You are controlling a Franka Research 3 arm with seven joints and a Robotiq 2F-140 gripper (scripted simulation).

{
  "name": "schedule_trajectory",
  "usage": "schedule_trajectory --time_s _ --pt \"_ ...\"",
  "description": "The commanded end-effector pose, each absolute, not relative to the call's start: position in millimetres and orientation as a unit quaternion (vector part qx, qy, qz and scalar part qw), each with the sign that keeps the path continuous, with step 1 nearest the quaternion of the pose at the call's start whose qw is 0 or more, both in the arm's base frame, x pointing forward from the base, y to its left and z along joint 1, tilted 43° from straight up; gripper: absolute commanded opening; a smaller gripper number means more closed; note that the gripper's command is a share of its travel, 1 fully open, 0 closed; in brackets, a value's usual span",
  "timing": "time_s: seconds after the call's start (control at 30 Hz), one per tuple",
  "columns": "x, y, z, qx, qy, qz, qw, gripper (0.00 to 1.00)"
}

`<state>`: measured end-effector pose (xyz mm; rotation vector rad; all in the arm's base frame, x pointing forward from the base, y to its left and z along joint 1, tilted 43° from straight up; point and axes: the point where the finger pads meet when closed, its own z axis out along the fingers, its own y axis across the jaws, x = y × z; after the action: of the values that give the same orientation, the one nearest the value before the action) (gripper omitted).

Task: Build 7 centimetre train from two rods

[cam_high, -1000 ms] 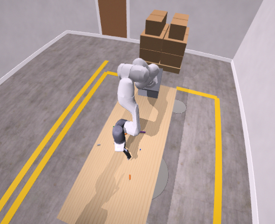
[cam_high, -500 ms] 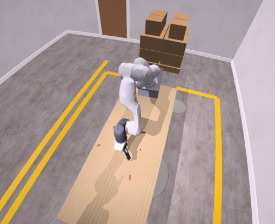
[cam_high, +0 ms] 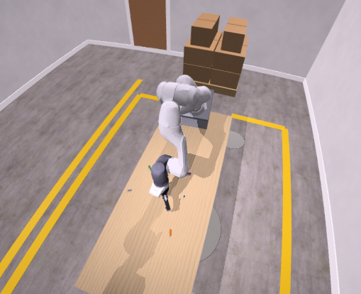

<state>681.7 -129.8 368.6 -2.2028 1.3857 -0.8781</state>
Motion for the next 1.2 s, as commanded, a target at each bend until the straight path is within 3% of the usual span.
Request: schedule_trajectory --time_s 0.0,1.17 --pt "681 -127 369 -0.740 0.562 -0.303 0.212 1.00" --pt "670 -98 367 -0.564 0.736 -0.234 0.292 1.00"
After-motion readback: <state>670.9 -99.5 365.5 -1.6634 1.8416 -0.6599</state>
